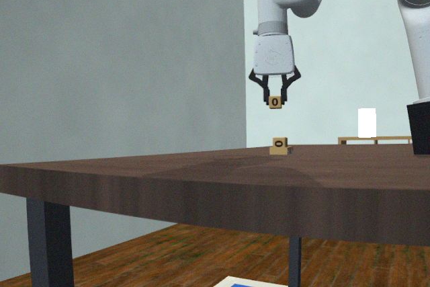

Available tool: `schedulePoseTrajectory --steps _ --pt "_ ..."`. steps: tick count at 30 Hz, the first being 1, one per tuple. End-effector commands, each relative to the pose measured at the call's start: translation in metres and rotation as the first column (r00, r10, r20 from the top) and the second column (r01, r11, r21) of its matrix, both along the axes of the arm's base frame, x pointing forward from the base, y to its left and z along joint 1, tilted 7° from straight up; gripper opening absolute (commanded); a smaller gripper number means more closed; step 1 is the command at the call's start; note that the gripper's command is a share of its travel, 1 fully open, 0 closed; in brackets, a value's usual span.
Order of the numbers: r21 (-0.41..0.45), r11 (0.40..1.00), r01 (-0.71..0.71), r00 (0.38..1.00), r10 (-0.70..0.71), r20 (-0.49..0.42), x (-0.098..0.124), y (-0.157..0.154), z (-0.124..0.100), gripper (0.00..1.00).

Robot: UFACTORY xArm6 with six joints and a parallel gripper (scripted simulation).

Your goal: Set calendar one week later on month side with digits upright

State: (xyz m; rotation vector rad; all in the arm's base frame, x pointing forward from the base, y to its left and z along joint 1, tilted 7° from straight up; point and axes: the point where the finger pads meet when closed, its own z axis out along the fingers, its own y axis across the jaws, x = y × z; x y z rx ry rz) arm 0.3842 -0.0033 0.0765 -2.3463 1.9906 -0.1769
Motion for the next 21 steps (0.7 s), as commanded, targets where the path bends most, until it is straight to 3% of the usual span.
schedulePoseTrajectory --steps 1,8,11,13,21 --pt "-0.011 0.988 -0.155 0.988 0.155 -0.005 0.021 -0.004 0.004 0.27" --pt "-0.042 0.913 -0.406 0.914 0.405 -0.019 0.053 -0.012 0.009 0.27" --pt "-0.043 0.909 -0.414 0.910 0.414 -0.020 0.054 -0.012 0.009 0.27" --pt "-0.057 0.842 -0.536 0.844 0.536 -0.031 0.071 -0.016 0.010 0.27" --pt "-0.079 0.666 -0.742 0.670 0.740 -0.057 0.102 -0.026 0.012 0.27"
